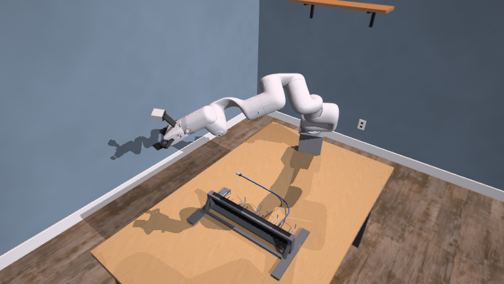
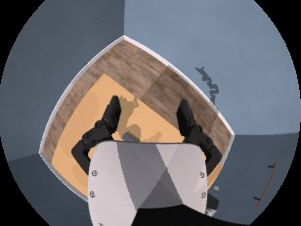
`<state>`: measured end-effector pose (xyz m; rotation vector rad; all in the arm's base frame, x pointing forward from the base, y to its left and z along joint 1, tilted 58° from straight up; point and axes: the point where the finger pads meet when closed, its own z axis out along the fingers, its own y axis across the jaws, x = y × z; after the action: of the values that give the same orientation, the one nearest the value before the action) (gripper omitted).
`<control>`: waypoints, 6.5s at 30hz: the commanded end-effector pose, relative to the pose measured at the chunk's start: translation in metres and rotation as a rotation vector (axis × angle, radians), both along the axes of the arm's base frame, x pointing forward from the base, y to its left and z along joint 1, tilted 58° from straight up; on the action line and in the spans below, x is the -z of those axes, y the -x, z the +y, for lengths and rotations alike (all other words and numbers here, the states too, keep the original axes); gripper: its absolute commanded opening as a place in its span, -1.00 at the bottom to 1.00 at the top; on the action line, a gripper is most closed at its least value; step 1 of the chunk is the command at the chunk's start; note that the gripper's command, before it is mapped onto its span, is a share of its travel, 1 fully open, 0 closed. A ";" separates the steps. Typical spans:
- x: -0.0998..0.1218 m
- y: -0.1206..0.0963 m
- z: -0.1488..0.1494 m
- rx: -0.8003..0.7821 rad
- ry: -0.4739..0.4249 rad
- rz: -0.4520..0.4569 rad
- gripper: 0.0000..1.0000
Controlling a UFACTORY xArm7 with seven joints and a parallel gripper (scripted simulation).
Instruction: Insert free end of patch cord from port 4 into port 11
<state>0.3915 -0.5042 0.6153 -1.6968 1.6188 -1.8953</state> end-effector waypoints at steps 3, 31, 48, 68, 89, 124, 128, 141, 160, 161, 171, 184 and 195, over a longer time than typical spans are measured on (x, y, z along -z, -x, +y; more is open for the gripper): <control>0.000 0.003 -0.003 0.004 -0.002 -0.003 1.00; 0.122 0.019 -0.022 -0.034 -0.214 0.030 1.00; 0.187 0.021 -0.017 -0.068 -0.326 0.047 1.00; 0.249 0.019 -0.002 -0.110 -0.437 0.064 1.00; 0.307 0.014 0.023 -0.160 -0.545 0.080 1.00; 0.433 -0.004 0.129 -0.326 -0.822 0.122 1.00; 0.433 -0.004 0.129 -0.326 -0.822 0.122 1.00; 0.487 -0.013 0.219 -0.454 -0.990 0.145 1.00; 0.504 -0.015 0.266 -0.521 -1.068 0.156 1.00; 0.504 -0.015 0.266 -0.522 -1.068 0.156 -1.00; 0.504 -0.015 0.266 -0.522 -1.068 0.156 -1.00; 0.504 -0.015 0.266 -0.521 -1.067 0.156 -1.00; 0.504 -0.015 0.266 -0.521 -1.067 0.156 -1.00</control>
<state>0.4070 -0.2369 0.1112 -1.5091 1.5428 -0.4732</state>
